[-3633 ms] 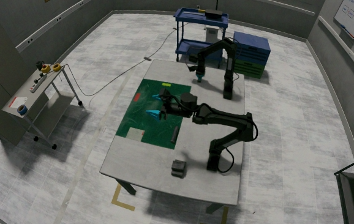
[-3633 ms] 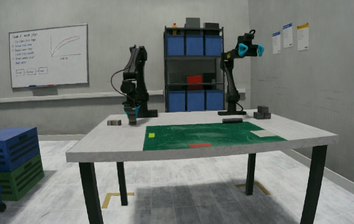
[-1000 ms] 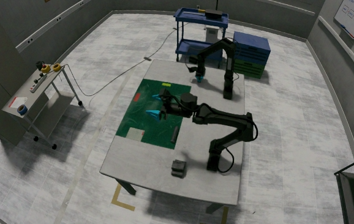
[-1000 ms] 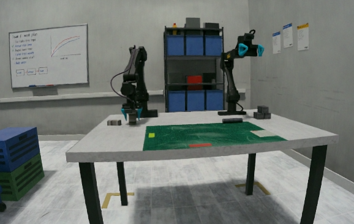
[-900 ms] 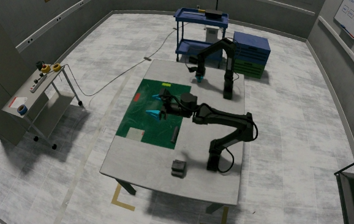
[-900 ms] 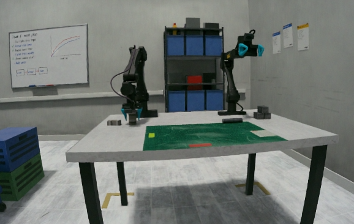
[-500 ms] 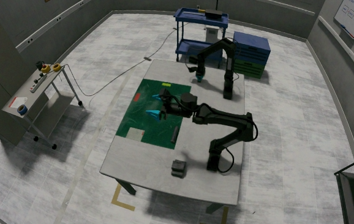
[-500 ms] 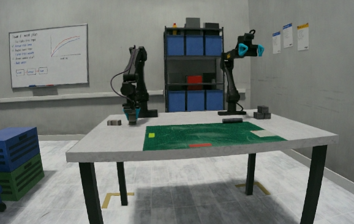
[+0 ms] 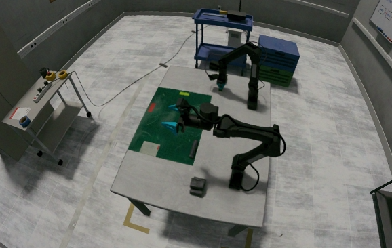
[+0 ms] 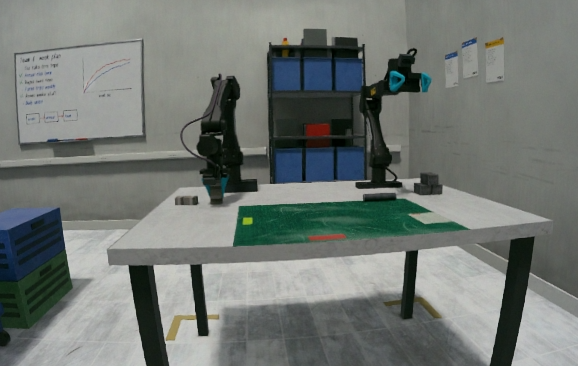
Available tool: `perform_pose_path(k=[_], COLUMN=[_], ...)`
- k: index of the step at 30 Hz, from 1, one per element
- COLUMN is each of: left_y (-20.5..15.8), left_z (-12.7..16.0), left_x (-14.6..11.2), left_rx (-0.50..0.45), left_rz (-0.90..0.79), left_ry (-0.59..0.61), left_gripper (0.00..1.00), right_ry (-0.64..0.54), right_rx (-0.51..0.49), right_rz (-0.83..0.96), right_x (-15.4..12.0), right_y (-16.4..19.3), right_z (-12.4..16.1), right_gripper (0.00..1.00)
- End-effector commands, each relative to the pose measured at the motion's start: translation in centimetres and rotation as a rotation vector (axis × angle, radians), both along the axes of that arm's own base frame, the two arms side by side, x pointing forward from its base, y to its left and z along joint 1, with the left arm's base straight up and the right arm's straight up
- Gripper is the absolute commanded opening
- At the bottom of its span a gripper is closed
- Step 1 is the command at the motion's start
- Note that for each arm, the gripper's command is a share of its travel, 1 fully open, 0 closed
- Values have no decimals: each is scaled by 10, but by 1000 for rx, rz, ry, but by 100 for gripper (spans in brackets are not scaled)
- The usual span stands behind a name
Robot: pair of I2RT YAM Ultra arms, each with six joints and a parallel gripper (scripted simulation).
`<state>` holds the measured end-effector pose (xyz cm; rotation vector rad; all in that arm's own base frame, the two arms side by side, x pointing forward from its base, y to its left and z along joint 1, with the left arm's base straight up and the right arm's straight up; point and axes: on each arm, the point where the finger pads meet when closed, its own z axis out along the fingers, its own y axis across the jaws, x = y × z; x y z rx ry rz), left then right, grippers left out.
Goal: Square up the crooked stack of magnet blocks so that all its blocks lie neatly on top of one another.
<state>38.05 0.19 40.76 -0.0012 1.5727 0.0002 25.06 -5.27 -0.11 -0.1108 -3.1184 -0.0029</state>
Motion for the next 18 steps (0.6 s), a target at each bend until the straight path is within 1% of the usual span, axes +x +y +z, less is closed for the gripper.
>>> perform_pose_path(k=[1,18], left_y=[-2,-2], left_z=[18,18], left_x=[-9,-9], left_rx=[8,8], left_rz=[-1,-1], left_ry=[-27,-27], left_gripper=[100,100], right_ry=[-5,-5], right_rx=[-13,-13], right_rz=[-16,-16], right_x=[4,4], right_y=[-6,-6], right_z=[8,8], right_gripper=[47,45])
